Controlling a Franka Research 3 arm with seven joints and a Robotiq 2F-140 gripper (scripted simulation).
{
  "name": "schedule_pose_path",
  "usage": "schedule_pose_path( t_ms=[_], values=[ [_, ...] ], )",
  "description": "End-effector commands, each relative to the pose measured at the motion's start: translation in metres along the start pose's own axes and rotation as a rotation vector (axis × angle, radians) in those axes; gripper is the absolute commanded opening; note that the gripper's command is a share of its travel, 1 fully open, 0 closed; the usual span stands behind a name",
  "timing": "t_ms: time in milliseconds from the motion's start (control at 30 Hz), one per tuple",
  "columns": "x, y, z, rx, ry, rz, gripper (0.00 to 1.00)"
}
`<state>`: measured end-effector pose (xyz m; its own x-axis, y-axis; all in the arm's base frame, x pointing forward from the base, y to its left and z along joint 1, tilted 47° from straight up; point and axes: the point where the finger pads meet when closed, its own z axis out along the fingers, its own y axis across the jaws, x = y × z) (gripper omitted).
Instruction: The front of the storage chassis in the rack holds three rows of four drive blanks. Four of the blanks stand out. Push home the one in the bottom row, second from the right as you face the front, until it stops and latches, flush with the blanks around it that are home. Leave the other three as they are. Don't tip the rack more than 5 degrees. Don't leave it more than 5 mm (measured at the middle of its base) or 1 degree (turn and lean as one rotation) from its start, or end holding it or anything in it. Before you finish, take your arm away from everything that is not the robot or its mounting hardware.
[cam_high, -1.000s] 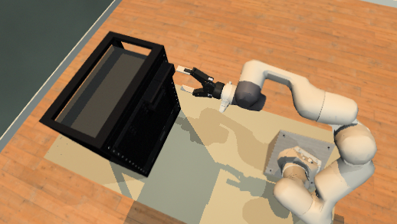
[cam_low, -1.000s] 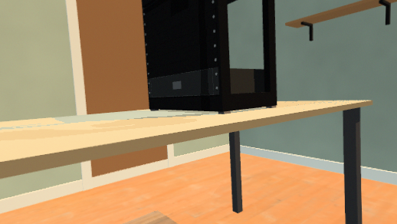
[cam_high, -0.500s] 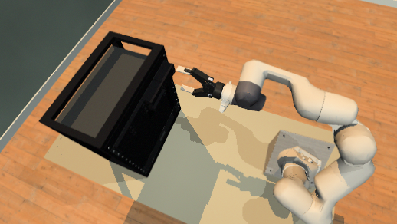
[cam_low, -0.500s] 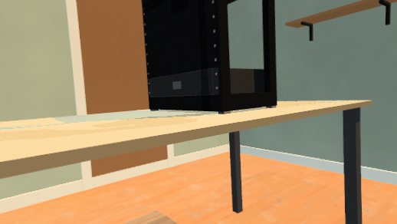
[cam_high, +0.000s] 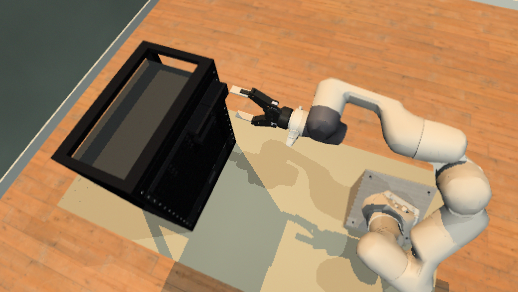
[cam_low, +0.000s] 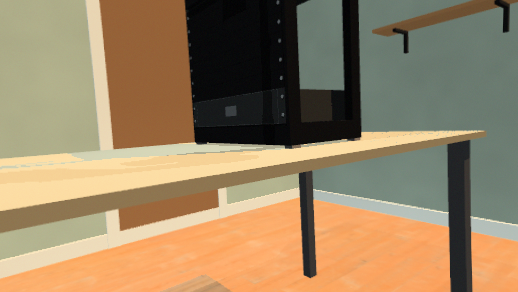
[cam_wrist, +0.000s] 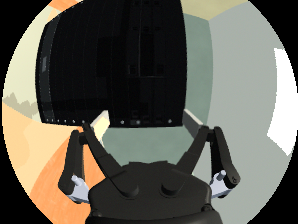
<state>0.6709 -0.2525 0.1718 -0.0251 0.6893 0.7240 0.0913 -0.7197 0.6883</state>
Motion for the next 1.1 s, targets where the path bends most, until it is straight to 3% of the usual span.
schedule_pose_path(
  t_ms=[0, 467, 500, 1067],
  values=[
    [-0.0002, -0.0013, 0.0003, 0.003, 0.001, 0.0, 1.0],
    [-0.0002, -0.0013, 0.0003, 0.003, 0.001, 0.0, 1.0],
    [-0.0002, -0.0013, 0.0003, 0.003, 0.001, 0.0, 0.0],
    [-0.0002, -0.0013, 0.0003, 0.003, 0.001, 0.0, 0.0]
  ],
)
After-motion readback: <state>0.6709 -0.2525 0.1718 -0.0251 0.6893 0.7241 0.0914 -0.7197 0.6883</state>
